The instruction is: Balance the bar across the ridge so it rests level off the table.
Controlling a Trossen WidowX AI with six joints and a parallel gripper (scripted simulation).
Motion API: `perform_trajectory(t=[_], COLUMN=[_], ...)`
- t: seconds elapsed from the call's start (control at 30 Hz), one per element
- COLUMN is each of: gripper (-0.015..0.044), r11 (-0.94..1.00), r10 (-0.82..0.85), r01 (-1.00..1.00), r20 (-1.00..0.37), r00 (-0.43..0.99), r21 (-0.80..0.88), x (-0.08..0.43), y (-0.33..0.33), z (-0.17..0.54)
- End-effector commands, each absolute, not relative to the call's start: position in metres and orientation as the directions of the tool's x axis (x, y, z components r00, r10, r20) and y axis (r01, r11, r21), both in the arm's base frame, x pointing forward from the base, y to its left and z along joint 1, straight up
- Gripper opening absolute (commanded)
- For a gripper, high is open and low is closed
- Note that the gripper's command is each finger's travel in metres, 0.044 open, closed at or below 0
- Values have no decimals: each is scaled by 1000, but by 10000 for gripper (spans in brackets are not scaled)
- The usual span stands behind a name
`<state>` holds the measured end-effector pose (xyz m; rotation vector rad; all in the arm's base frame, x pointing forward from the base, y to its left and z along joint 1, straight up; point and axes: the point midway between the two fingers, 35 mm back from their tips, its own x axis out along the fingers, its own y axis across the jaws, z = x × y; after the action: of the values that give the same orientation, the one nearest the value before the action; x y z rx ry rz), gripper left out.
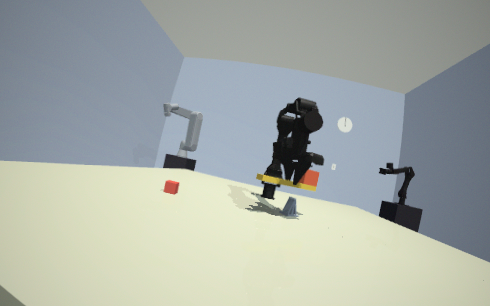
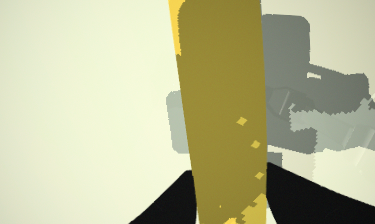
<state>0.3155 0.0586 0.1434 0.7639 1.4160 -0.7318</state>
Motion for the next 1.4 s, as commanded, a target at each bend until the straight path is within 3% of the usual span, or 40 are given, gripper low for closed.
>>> perform_trajectory(t=[0.0, 1.37], gripper=[0, 0], r11=[566, 564], r10=[5, 5], r01=[824, 826], r20=[-1000, -1000], r00=[27, 26], r21=[25, 24], x=[314, 311], y=[57, 54], z=[136, 114])
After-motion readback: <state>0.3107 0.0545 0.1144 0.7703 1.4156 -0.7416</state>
